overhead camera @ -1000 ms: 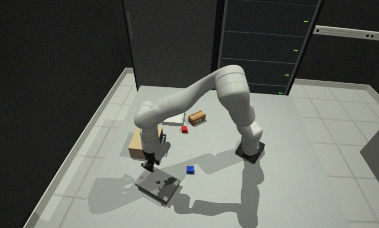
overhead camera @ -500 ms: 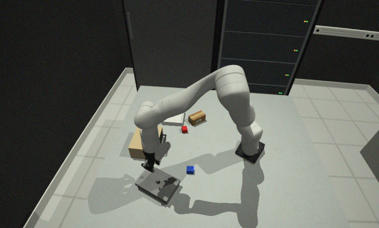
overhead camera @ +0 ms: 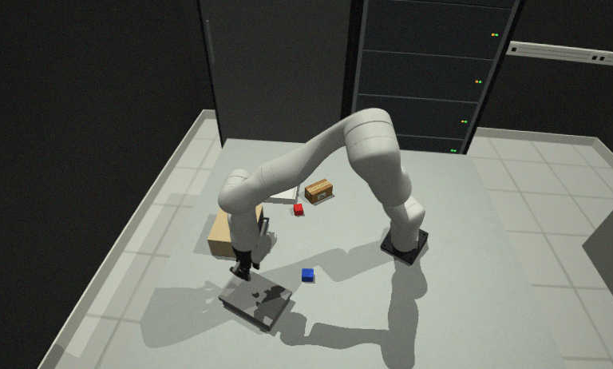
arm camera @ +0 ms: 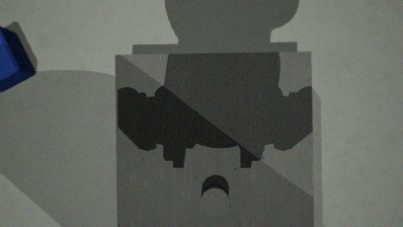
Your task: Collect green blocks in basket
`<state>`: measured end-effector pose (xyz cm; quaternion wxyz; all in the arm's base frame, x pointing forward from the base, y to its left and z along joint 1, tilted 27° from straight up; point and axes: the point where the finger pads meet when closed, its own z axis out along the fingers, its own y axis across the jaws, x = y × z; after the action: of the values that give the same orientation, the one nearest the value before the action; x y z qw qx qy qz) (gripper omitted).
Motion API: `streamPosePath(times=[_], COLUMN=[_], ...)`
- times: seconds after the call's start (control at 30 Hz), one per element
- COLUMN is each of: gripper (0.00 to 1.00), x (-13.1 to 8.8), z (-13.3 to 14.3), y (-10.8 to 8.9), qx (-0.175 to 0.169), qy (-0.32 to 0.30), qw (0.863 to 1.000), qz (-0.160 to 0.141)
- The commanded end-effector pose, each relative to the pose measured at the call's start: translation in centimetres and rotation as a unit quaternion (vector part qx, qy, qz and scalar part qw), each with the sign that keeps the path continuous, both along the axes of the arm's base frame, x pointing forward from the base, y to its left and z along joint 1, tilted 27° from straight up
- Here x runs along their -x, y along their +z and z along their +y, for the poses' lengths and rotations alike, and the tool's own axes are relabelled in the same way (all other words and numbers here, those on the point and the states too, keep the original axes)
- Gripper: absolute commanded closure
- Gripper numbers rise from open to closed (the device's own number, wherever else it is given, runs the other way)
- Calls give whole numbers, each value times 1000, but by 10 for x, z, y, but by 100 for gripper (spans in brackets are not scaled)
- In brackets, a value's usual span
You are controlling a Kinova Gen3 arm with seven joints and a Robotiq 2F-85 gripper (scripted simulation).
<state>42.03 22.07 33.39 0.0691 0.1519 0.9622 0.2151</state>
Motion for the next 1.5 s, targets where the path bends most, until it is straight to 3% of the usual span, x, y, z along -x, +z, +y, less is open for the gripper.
streamPosePath(times=[0.0,0.9,1.47], gripper=[52,52,52], x=[-1,-12,-15], z=[5,30,34], y=[-6,-59,-62], qx=[-2,-2,-4], qy=[1,2,2], qw=[1000,1000,1000], qz=[-1,-1,-4])
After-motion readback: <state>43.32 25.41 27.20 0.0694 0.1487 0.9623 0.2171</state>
